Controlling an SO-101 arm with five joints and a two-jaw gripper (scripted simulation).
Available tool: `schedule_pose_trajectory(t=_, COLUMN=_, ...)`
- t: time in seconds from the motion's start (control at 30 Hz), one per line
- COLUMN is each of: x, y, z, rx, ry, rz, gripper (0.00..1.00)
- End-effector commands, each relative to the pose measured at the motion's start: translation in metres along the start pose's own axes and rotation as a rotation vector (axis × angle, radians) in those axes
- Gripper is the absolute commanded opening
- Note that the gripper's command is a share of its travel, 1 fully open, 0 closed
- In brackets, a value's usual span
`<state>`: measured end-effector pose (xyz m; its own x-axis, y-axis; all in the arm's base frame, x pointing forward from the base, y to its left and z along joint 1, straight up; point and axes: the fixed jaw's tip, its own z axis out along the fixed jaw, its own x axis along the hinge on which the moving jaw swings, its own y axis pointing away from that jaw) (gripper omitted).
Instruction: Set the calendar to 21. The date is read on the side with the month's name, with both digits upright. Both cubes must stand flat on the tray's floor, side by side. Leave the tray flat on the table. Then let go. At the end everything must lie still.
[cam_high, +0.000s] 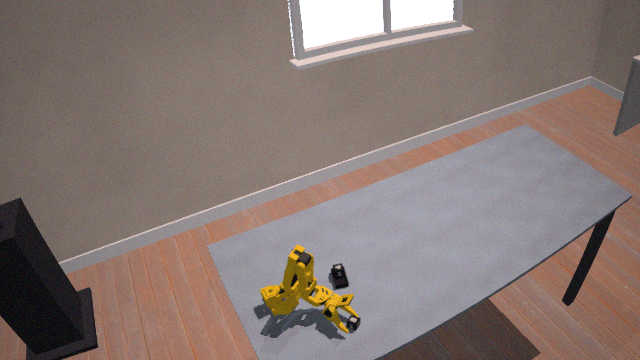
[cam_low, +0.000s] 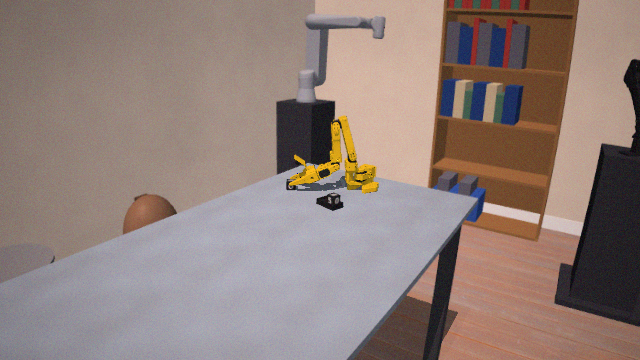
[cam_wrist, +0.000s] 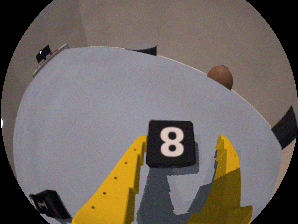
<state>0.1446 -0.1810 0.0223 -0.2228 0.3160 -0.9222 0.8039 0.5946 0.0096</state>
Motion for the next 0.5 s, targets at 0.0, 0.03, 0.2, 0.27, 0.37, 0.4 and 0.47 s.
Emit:
schedule_pose_trajectory(t=0.0, x=-0.018, y=-0.001, z=-0.001, rx=0.006, ry=-0.03, rz=-0.007, gripper=0.36)
schedule_pose_trajectory(t=0.03, x=-0.021, y=-0.001, z=-0.002, rx=0.006, ry=-0.03, rz=-0.007, gripper=0.36)
schedule_pose_trajectory(t=0.2, x=-0.03, y=-0.001, z=-0.005, rx=0.006, ry=-0.03, rz=-0.007, gripper=0.36)
schedule_pose_trajectory(t=0.27, x=-0.035, y=-0.001, z=-0.008, rx=0.006, ry=-0.03, rz=-0.007, gripper=0.36)
schedule_pose_trajectory(t=0.37, x=-0.041, y=-0.001, z=-0.013, rx=0.006, ry=-0.03, rz=-0.007, gripper=0.36)
schedule_pose_trajectory(t=0.4, x=-0.043, y=-0.001, z=-0.014, rx=0.006, ry=-0.03, rz=-0.007, gripper=0.36)
schedule_pose_trajectory(t=0.47, x=-0.045, y=-0.001, z=-0.016, rx=0.006, ry=-0.03, rz=-0.007, gripper=0.36)
